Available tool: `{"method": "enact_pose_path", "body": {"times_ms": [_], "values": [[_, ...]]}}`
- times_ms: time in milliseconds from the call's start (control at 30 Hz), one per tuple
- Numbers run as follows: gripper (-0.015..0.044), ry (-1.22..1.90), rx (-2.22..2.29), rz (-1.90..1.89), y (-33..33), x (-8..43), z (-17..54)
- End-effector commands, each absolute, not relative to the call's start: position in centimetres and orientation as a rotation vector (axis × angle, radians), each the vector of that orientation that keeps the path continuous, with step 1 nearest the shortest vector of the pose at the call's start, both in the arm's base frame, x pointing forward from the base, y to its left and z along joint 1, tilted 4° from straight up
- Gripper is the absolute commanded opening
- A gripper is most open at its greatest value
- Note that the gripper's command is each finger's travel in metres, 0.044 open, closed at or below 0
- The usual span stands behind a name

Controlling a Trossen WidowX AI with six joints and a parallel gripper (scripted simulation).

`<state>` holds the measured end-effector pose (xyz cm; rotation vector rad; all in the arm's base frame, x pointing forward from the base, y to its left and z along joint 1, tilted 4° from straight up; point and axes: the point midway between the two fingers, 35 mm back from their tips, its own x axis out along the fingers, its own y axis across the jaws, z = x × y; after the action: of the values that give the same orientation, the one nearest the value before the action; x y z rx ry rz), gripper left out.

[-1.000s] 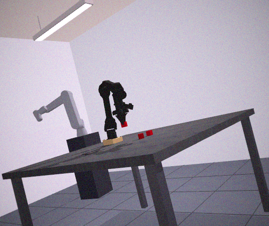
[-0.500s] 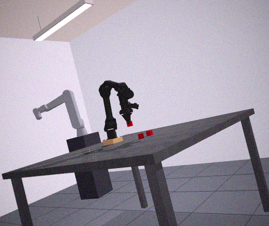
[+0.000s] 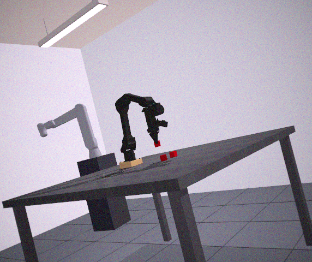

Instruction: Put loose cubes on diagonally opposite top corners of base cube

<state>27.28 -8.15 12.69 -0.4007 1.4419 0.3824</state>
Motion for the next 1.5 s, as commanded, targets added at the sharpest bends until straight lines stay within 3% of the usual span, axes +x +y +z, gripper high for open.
{"method": "enact_pose_path", "body": {"times_ms": [0, 1000, 1467], "values": [[0.0105, 1.44, -0.422, 0.396, -6.9, 27.6, 12.4], [0.0105, 1.397, -0.579, 0.549, 2.7, 28.1, 10.4], [0.0105, 1.396, -0.583, 0.552, 2.9, 28.0, 10.4]]}}
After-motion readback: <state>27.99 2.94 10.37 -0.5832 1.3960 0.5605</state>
